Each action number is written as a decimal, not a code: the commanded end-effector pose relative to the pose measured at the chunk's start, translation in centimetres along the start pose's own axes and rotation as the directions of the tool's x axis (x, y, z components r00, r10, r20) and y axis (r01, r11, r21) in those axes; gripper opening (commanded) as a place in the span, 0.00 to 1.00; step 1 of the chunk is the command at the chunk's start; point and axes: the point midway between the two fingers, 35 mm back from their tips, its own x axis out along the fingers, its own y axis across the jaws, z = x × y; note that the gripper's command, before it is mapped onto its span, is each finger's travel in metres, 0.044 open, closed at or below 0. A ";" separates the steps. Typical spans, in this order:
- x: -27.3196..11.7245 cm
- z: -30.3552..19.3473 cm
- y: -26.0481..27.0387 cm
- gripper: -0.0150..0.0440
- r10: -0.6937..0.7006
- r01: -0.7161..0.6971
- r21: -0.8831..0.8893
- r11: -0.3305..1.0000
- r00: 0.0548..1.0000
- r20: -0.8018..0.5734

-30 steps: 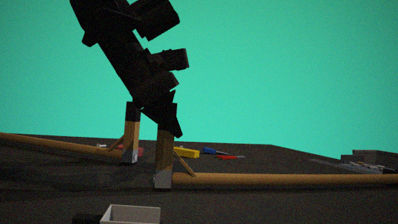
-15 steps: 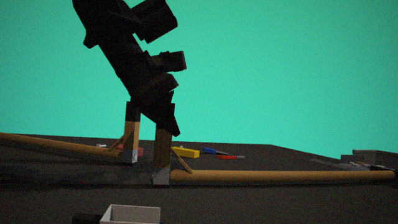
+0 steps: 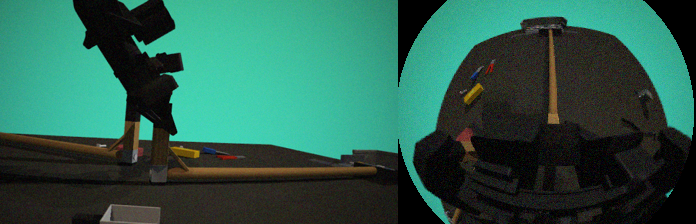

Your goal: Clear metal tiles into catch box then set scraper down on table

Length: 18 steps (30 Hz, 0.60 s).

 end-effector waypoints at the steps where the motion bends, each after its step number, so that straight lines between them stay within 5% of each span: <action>1: -0.2 0.1 -0.1 0.25 0.020 -0.020 -0.022 1.000 1.000 0.007; 18: -0.8 -0.5 -1.4 0.25 0.026 -0.026 -0.030 0.999 1.000 0.005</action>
